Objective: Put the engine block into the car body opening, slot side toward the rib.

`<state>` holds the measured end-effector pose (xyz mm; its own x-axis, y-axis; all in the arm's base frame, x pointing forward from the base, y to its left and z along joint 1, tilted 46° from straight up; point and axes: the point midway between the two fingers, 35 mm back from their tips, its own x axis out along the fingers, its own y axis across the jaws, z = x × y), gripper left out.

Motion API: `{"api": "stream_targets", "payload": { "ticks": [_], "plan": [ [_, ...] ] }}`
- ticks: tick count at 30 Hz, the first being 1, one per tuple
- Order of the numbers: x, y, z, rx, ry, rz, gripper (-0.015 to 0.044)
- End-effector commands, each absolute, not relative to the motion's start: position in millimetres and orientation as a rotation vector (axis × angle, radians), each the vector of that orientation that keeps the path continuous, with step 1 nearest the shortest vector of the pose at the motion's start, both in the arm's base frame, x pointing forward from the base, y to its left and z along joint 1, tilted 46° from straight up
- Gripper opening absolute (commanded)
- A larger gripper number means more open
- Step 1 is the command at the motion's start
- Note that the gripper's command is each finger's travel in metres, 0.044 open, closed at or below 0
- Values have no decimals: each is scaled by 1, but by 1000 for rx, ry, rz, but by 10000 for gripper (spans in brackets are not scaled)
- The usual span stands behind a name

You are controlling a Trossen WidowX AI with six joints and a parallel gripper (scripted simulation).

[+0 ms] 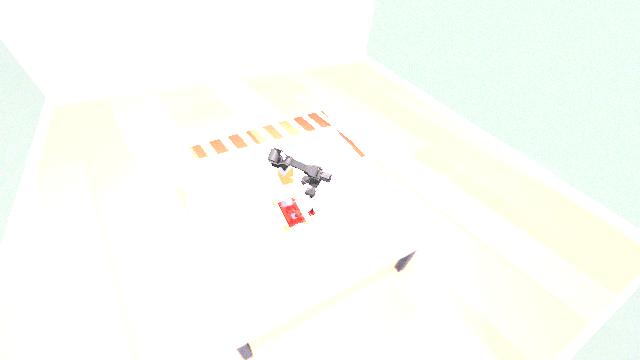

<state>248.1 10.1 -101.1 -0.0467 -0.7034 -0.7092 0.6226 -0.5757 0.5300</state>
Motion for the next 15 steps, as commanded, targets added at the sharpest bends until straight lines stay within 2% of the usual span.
{"api": "stream_targets", "payload": {
  "ticks": [1,15],
  "plan": [
    [248,5,-105,1263,-97,-1775,440],
    [247,-10,-120,1263,-98,-1775,440]
  ]
}}
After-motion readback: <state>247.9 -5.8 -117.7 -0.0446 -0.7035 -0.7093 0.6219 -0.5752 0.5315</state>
